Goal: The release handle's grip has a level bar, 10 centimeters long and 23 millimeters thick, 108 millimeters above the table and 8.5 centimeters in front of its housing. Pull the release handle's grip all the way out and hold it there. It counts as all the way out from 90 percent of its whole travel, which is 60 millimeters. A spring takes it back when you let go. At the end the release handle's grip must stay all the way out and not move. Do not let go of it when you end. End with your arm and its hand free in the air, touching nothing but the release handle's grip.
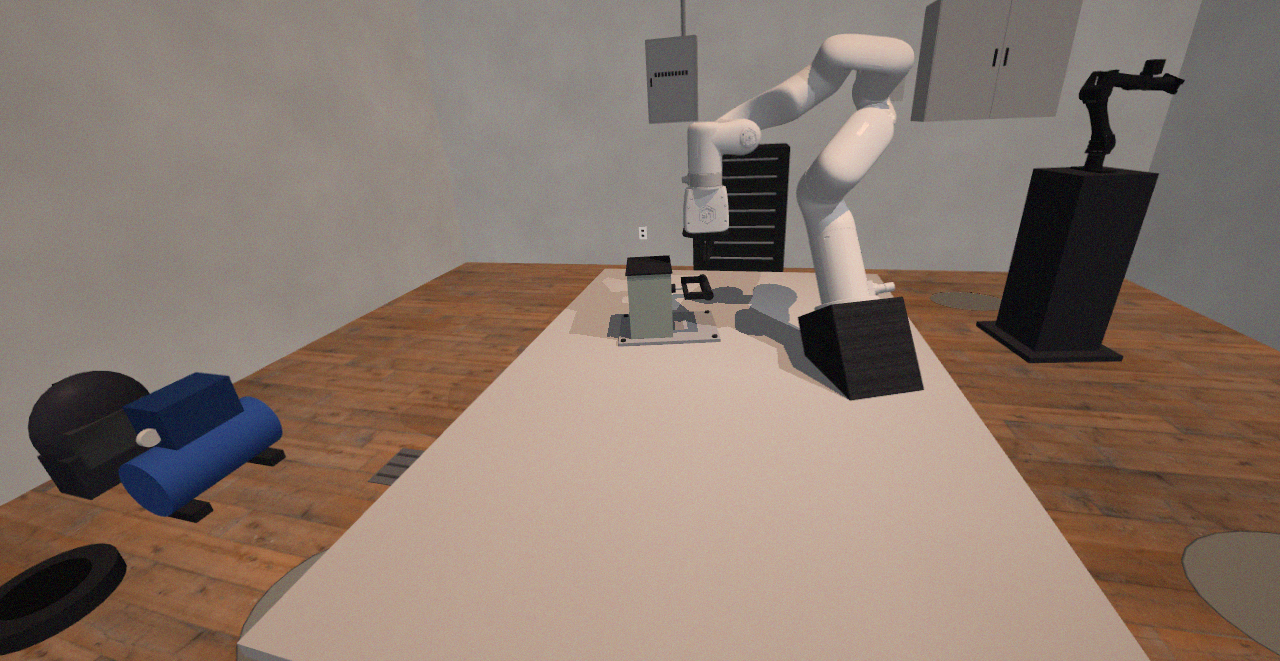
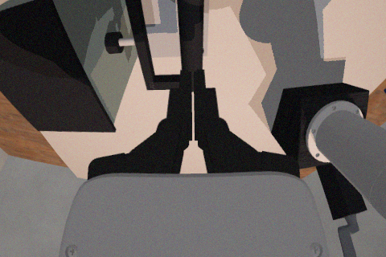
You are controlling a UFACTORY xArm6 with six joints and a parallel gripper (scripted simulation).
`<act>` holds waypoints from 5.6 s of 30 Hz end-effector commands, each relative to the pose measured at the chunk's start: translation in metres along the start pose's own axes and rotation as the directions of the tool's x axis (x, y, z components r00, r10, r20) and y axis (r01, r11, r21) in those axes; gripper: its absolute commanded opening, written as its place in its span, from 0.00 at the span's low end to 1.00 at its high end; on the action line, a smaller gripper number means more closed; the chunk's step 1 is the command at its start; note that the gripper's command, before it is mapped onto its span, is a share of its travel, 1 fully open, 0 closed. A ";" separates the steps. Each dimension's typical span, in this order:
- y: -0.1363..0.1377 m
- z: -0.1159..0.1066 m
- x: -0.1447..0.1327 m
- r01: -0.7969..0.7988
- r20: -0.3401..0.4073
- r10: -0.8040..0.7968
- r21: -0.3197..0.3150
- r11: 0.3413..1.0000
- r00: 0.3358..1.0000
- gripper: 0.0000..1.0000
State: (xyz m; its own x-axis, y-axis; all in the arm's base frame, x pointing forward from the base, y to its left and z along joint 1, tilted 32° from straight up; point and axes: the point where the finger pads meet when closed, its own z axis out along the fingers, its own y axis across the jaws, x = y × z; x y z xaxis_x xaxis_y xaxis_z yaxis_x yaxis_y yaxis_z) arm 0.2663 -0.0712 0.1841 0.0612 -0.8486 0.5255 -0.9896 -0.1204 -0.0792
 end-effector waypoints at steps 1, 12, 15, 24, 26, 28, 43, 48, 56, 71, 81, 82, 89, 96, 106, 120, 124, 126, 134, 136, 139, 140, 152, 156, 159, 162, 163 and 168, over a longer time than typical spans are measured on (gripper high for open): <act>-0.001 -0.001 0.000 -0.001 0.000 0.001 0.003 1.000 1.000 0.00; -0.001 -0.001 0.000 -0.001 0.000 0.001 0.003 1.000 1.000 0.00; -0.001 -0.001 0.000 -0.001 0.000 0.001 0.003 1.000 1.000 0.51; -0.001 -0.001 0.000 -0.001 0.000 0.001 0.003 1.000 1.000 0.51; -0.001 -0.001 0.000 -0.001 0.000 0.001 0.003 1.000 1.000 0.51; -0.001 -0.001 0.000 -0.001 0.000 0.001 0.003 1.000 1.000 0.51; -0.001 -0.001 0.000 -0.001 0.000 0.001 0.003 1.000 1.000 0.51; -0.001 -0.001 0.000 -0.001 0.000 0.001 0.003 1.000 1.000 0.51; -0.001 0.001 0.000 -0.001 0.000 0.001 0.002 1.000 1.000 0.51; -0.001 0.014 0.001 -0.001 0.000 0.001 0.002 1.000 1.000 0.51; -0.001 0.026 0.001 -0.001 0.000 0.001 0.002 1.000 1.000 0.51; -0.001 0.027 0.001 -0.001 0.000 0.001 0.002 1.000 1.000 0.51; -0.001 0.037 0.001 -0.001 0.000 0.001 0.002 1.000 1.000 0.51; -0.001 0.042 0.001 -0.001 0.000 0.001 0.002 1.000 1.000 0.51; -0.001 0.047 0.001 -0.001 0.000 0.001 0.002 1.000 1.000 0.51; -0.001 0.048 0.001 -0.001 0.000 0.001 0.002 1.000 1.000 0.51; -0.001 0.048 0.001 -0.001 0.000 0.001 0.002 1.000 1.000 0.51; -0.001 0.048 0.001 -0.001 0.000 0.001 0.002 1.000 1.000 0.51; -0.002 0.048 0.002 -0.001 0.000 0.001 0.002 1.000 1.000 0.51; -0.002 0.048 0.002 -0.001 0.000 0.001 0.002 1.000 1.000 0.51; -0.002 0.048 0.002 -0.001 0.000 0.001 0.002 1.000 1.000 0.51; -0.002 0.048 0.002 -0.001 0.000 0.001 0.002 1.000 1.000 0.51; -0.002 0.048 0.002 -0.001 0.000 0.001 0.002 1.000 1.000 0.51; -0.002 0.048 0.002 -0.001 0.000 0.001 0.002 1.000 1.000 0.51; -0.002 0.048 0.002 -0.001 0.000 0.001 0.002 1.000 1.000 0.51; -0.002 0.048 0.002 -0.001 0.000 0.001 0.002 1.000 1.000 0.51; -0.002 0.048 0.002 -0.001 0.000 0.001 0.002 1.000 1.000 0.51; -0.002 0.050 0.002 -0.001 0.000 0.001 0.002 1.000 1.000 0.51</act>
State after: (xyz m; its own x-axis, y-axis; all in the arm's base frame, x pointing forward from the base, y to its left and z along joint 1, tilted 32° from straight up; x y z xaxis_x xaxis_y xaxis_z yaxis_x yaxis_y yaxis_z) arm 0.2739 -0.0978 0.1429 0.0613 -0.8486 0.5255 -0.9897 -0.1200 -0.0785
